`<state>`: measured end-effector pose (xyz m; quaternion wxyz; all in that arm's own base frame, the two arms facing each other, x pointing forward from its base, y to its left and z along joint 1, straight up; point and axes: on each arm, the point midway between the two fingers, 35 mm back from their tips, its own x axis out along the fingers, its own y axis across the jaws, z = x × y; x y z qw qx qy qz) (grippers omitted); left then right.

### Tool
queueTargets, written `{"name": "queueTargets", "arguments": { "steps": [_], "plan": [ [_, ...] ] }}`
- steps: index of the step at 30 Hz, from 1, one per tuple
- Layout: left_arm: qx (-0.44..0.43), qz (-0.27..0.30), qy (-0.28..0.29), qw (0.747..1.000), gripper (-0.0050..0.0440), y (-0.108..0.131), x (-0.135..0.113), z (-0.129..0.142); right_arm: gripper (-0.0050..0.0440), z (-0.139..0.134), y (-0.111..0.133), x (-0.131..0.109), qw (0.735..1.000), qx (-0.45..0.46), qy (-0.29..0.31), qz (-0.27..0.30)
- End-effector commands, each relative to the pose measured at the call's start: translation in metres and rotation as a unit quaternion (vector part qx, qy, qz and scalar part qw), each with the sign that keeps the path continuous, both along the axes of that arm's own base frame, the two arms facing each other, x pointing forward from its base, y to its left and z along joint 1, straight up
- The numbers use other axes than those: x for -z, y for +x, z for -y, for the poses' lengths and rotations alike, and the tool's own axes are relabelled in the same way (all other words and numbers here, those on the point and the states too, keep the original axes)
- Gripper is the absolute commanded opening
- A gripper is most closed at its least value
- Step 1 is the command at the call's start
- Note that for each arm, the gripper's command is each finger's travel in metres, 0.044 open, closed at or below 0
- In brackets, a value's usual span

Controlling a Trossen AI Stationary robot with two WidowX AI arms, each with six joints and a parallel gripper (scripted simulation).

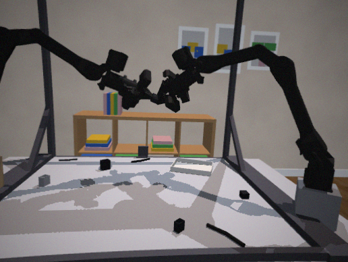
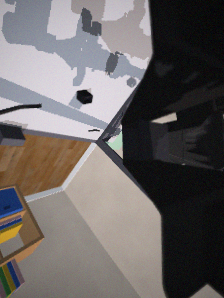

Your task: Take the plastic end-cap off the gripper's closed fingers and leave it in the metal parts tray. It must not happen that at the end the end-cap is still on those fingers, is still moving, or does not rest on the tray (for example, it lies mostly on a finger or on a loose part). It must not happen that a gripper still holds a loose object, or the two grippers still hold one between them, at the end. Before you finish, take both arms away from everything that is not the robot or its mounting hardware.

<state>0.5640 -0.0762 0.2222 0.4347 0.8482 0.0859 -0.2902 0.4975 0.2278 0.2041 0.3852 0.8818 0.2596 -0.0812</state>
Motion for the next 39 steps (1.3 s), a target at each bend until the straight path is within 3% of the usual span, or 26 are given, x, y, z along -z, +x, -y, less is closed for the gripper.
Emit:
{"name": "queueTargets", "arguments": {
  "steps": [1, 39],
  "plan": [
    [-0.003, 0.017, -0.002, 1.0, 0.0, 0.0, -0.016, -0.001, 0.0, 0.001, -0.001, -0.019, 1.0, 0.001, 0.011, 0.018],
    [-0.003, 0.017, -0.002, 1.0, 0.0, 0.0, -0.016, -0.001, 0.0, 0.01, -0.026, -0.029, 1.0, -0.003, 0.011, 0.017]
  ]
}}
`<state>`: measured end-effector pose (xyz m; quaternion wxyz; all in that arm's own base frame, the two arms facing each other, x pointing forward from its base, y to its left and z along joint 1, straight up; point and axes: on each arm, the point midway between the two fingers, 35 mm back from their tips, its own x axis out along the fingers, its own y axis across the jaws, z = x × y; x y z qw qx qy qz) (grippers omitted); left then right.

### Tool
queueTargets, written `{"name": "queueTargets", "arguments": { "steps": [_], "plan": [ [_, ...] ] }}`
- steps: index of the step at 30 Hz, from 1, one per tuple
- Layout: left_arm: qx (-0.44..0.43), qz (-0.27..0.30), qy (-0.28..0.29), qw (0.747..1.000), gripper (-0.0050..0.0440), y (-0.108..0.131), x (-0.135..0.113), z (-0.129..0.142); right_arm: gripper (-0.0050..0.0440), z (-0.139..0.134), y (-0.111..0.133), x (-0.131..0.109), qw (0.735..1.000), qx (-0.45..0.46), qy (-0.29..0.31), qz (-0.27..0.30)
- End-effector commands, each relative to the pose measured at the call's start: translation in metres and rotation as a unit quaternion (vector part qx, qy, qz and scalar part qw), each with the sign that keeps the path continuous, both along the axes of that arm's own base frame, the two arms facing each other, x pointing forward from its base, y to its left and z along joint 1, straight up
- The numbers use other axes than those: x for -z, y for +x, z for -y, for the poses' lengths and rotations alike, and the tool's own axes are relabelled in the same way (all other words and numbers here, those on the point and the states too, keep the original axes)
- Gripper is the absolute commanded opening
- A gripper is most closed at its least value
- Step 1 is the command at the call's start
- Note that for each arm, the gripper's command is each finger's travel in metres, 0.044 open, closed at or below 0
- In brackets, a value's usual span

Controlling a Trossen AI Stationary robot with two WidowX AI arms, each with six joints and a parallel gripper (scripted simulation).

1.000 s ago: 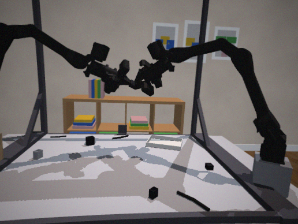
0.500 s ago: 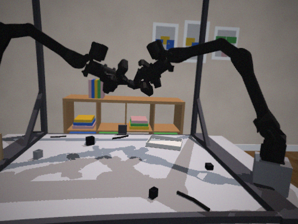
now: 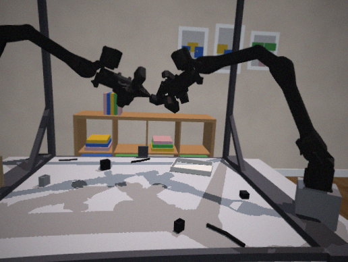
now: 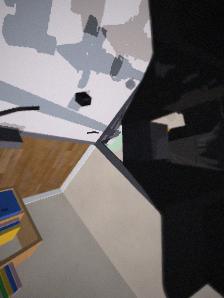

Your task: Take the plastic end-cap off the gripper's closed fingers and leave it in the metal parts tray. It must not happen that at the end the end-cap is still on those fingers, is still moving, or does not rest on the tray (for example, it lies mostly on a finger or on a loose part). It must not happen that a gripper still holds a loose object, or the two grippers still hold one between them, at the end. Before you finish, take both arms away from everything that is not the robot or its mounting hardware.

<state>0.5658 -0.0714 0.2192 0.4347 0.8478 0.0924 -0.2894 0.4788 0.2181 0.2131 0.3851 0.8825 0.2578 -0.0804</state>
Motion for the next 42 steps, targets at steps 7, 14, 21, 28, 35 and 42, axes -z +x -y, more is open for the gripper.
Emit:
{"name": "queueTargets", "arguments": {
  "steps": [7, 14, 21, 28, 35, 42],
  "plan": [
    [0.003, 0.019, -0.004, 1.0, 0.0, -0.002, -0.019, 0.003, 0.0, 0.002, -0.013, -0.02, 1.0, -0.004, 0.01, 0.015],
    [0.003, 0.019, -0.004, 1.0, 0.0, -0.002, -0.019, 0.003, 0.0, 0.006, -0.019, -0.022, 1.0, -0.004, 0.01, 0.014],
    [0.003, 0.019, -0.004, 1.0, 0.0, -0.002, -0.019, 0.003, 0.0, 0.007, -0.022, -0.023, 1.0, -0.004, 0.01, 0.014],
    [0.003, 0.019, -0.004, 1.0, 0.0, -0.002, -0.019, 0.003, 0.0, 0.01, -0.028, -0.025, 1.0, -0.004, 0.01, 0.013],
    [0.003, 0.019, -0.004, 1.0, 0.0, -0.002, -0.019, 0.003, 0.0, 0.012, -0.031, -0.026, 1.0, -0.004, 0.009, 0.013],
    [0.003, 0.019, -0.004, 1.0, 0.0, -0.002, -0.019, 0.003, 0.0, 0.015, -0.036, -0.028, 1.0, -0.004, 0.009, 0.013]
  ]
}}
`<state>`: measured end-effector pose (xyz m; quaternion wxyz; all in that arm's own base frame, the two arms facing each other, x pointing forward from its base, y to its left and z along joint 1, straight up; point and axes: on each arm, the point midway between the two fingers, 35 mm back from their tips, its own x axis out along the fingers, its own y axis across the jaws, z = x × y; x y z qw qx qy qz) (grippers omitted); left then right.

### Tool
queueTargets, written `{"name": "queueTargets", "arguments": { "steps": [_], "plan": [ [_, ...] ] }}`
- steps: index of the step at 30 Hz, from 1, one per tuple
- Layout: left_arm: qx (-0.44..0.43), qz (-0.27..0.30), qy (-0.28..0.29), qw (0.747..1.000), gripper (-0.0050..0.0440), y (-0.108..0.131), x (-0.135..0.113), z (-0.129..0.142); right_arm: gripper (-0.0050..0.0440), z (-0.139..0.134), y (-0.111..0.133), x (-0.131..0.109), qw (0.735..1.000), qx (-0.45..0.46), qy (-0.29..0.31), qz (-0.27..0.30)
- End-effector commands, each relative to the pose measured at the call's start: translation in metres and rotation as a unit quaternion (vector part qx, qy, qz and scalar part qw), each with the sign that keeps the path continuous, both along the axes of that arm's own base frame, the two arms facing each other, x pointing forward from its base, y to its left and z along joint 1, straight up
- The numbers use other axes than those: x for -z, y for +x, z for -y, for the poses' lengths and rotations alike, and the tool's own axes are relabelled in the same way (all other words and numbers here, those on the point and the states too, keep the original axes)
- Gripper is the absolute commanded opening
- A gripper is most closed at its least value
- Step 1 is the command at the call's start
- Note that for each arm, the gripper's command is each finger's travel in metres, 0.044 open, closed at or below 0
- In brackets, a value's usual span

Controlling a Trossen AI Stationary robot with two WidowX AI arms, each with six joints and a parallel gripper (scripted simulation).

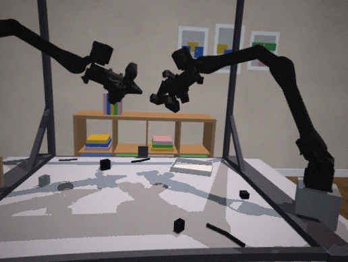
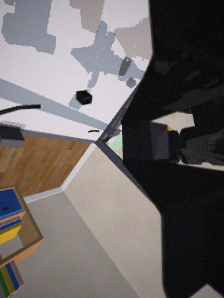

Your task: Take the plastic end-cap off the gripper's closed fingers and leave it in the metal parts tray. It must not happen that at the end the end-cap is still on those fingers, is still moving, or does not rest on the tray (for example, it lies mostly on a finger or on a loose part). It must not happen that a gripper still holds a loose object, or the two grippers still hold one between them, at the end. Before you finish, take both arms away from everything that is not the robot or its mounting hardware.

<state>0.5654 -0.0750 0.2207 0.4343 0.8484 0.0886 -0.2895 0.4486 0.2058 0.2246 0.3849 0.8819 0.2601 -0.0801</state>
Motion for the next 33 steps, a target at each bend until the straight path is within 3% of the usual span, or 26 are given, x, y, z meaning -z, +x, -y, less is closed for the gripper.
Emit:
{"name": "queueTargets", "arguments": {
  "steps": [1, 14, 23, 25, 33],
  "plan": [
    [-0.001, 0.018, -0.004, 1.0, 0.0, -0.001, -0.018, 0.0, 0.0, 0.003, -0.007, -0.016, 1.0, -0.001, 0.009, 0.013],
    [-0.001, 0.018, -0.004, 1.0, 0.0, -0.001, -0.018, 0.0, 0.0, 0.006, -0.014, -0.019, 1.0, -0.001, 0.009, 0.013],
    [-0.001, 0.018, -0.004, 1.0, 0.0, -0.001, -0.018, 0.0, 0.0, 0.042, -0.023, -0.04, 0.986, -0.021, -0.131, 0.105],
    [-0.001, 0.018, -0.004, 1.0, 0.0, -0.001, -0.018, 0.0, 0.0, 0.042, -0.023, -0.04, 0.986, -0.021, -0.131, 0.105],
    [-0.001, 0.018, -0.004, 1.0, 0.0, -0.001, -0.018, 0.0, 0.0, 0.071, -0.034, -0.056, 0.951, -0.03, -0.254, 0.172]
  ]
}}
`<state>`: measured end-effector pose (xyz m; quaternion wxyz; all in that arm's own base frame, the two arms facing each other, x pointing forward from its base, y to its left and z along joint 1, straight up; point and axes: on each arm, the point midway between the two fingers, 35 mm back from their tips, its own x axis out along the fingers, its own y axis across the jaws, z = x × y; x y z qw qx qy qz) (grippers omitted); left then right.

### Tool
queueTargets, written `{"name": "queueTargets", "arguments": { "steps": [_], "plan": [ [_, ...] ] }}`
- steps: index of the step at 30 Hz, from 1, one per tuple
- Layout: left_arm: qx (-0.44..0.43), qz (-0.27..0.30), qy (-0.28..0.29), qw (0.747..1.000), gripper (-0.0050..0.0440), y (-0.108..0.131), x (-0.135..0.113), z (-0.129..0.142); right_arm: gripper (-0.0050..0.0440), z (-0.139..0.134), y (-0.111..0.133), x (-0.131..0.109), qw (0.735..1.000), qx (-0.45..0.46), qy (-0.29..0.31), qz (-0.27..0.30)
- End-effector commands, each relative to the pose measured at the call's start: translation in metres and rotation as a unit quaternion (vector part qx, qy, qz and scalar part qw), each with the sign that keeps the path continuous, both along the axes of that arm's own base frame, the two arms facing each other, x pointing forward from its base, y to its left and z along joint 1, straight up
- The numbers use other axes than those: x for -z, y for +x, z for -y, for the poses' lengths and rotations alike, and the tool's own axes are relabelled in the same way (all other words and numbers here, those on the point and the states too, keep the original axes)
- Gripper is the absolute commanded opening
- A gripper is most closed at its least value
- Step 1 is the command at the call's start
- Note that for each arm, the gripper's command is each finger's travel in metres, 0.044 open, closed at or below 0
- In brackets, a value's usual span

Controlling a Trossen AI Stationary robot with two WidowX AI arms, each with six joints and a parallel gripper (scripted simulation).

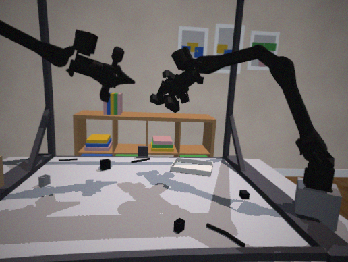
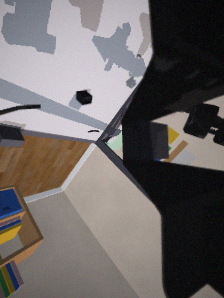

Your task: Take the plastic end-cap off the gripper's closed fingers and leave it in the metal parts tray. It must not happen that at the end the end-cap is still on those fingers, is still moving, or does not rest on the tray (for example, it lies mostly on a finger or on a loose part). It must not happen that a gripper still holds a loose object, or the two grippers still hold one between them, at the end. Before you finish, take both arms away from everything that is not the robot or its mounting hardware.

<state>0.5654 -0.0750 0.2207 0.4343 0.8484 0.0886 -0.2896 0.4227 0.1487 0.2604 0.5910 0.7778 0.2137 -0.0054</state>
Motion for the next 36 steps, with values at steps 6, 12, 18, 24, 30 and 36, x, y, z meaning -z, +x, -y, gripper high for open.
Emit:
{"name": "queueTargets", "arguments": {
  "steps": [6, 12, 18, 24, 30, 36],
  "plan": [
    [-0.001, 0.018, -0.004, 1.0, 0.0, -0.001, -0.018, 0.0, 0.0, 0.035, -0.018, -0.03, 0.985, -0.005, -0.146, 0.094],
    [-0.001, 0.018, -0.004, 1.0, 0.0, -0.001, -0.018, 0.0, 0.0, 0.048, -0.026, -0.037, 0.97, -0.005, -0.212, 0.123],
    [-0.001, 0.018, -0.004, 1.0, 0.0, -0.001, -0.018, 0.0, 0.0, 0.068, -0.037, -0.045, 0.937, -0.002, -0.31, 0.161],
    [-0.001, 0.018, -0.004, 1.0, 0.0, -0.001, -0.018, 0.0, 0.0, 0.086, -0.05, -0.051, 0.893, 0.002, -0.408, 0.191],
    [-0.001, 0.018, -0.004, 1.0, 0.0, -0.001, -0.018, 0.0, 0.0, 0.097, -0.059, -0.055, 0.857, 0.006, -0.471, 0.207],
    [-0.001, 0.018, -0.004, 1.0, 0.0, -0.001, -0.018, 0.0, 0.0, 0.113, -0.072, -0.06, 0.795, 0.011, -0.562, 0.225]
  ]
}}
